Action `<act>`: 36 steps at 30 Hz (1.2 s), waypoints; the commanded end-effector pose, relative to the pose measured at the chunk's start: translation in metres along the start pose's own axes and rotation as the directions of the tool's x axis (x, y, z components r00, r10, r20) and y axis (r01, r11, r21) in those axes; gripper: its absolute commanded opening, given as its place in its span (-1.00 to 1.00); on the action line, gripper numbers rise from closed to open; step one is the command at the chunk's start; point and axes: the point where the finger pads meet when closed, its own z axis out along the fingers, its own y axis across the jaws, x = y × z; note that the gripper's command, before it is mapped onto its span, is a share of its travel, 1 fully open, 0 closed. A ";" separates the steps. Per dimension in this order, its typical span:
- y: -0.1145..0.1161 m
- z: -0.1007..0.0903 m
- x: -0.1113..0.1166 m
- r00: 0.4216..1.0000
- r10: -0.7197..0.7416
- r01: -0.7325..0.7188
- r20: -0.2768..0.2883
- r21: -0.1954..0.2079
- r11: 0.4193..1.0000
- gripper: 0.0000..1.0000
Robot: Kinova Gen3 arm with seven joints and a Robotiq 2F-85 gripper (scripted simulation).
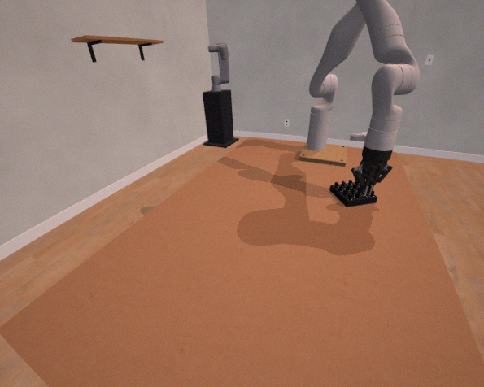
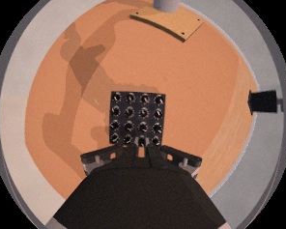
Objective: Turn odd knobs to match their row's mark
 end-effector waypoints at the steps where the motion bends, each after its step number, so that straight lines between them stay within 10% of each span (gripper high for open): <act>1: -0.001 -0.001 0.000 1.000 0.001 -0.001 0.001 0.001 1.000 -0.83; 36: -0.001 -0.002 0.000 1.000 0.001 -0.001 0.001 0.001 1.000 -0.62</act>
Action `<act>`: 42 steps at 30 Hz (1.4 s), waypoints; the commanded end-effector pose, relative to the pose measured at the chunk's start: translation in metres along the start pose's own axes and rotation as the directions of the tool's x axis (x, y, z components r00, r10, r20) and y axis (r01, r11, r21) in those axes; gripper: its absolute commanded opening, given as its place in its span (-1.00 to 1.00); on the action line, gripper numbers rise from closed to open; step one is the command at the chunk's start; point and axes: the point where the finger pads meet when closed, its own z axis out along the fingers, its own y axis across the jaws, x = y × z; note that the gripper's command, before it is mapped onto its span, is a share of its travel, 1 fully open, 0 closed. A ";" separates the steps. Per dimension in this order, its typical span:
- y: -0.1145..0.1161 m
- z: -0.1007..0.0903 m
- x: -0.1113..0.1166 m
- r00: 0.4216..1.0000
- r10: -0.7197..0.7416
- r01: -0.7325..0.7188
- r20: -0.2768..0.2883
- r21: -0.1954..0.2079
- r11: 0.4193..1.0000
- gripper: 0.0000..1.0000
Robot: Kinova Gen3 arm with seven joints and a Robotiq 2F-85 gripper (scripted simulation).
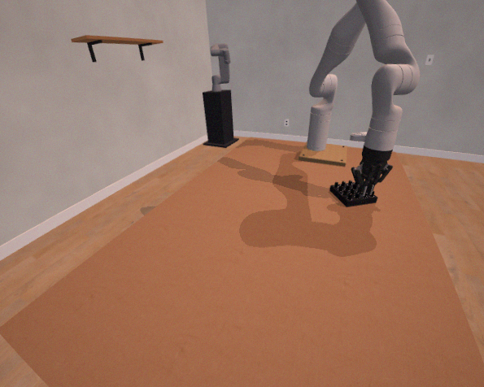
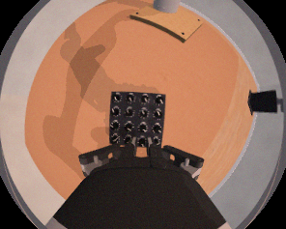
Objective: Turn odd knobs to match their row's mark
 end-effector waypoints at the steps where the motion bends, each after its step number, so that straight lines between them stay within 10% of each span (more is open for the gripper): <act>1: -0.001 -0.003 -0.001 1.000 0.001 -0.001 0.003 0.001 1.000 -0.62; 18: -0.001 -0.037 -0.001 1.000 0.001 -0.001 0.003 0.001 1.000 -0.62; 42: -0.001 -0.038 -0.001 1.000 0.006 -0.006 0.002 0.001 1.000 -0.62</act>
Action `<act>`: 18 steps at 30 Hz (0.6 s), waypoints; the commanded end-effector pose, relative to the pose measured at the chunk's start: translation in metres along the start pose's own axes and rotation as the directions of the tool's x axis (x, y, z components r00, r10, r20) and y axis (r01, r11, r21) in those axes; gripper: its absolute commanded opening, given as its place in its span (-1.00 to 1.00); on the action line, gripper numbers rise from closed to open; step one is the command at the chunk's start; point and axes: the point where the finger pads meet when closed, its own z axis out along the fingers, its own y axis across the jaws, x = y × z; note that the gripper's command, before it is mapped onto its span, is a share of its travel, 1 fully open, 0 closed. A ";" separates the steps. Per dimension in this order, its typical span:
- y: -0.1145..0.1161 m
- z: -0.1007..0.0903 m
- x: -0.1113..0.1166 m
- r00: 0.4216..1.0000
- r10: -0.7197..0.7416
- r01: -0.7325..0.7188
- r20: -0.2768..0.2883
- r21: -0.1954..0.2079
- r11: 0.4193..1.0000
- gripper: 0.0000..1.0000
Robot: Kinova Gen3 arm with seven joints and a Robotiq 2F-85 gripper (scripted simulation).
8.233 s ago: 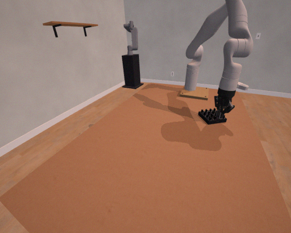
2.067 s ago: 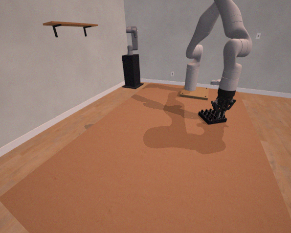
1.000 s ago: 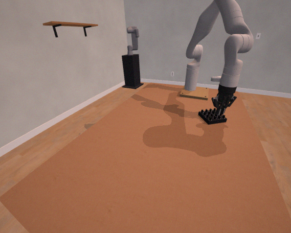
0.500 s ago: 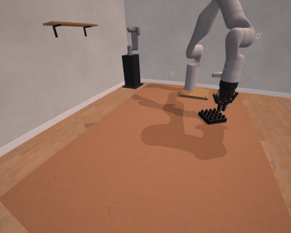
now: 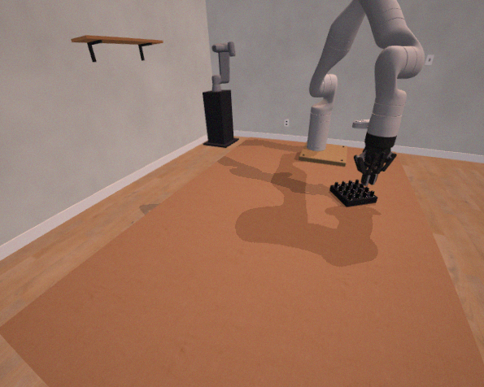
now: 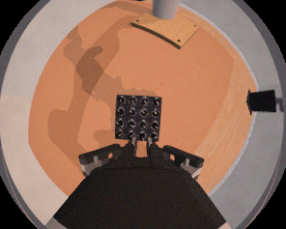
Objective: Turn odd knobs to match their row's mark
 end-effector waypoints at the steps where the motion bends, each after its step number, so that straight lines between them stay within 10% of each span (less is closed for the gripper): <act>1: 0.000 -0.001 0.000 1.000 0.004 -0.004 0.001 0.000 1.000 -0.62; 18: 0.000 0.001 0.003 0.990 0.137 -0.137 -0.011 0.002 0.991 -0.62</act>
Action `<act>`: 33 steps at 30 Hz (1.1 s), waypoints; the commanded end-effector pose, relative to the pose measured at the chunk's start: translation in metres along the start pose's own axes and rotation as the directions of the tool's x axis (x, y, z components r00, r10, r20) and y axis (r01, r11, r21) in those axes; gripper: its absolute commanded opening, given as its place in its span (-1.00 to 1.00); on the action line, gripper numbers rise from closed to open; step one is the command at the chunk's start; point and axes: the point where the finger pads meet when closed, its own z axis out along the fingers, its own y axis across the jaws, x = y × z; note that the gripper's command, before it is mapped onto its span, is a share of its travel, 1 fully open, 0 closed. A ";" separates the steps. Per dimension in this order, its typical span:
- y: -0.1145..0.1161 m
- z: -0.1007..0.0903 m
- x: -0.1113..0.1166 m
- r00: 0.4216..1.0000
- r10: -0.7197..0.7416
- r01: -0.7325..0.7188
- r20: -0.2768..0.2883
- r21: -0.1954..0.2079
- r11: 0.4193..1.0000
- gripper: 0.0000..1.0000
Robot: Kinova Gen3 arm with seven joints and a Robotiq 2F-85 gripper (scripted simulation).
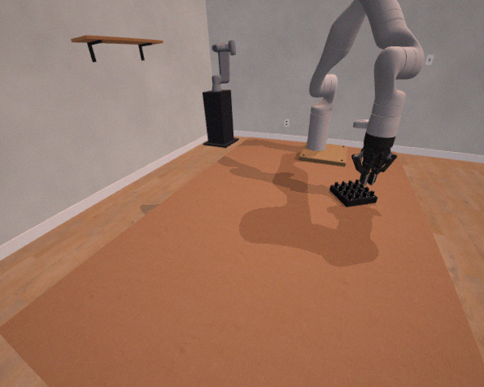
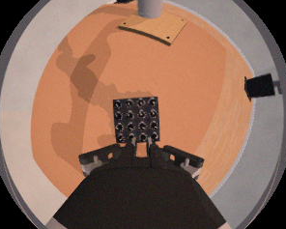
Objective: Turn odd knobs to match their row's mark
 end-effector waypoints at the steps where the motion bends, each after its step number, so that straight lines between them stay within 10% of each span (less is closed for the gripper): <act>1: 0.001 0.000 0.000 1.000 0.029 -0.029 -0.002 0.002 1.000 -0.62; 17: 0.000 0.003 0.008 0.926 0.377 -0.377 -0.025 0.017 0.926 -0.62; 33: -0.002 0.005 0.015 0.594 0.804 -0.803 -0.026 0.052 0.594 -0.62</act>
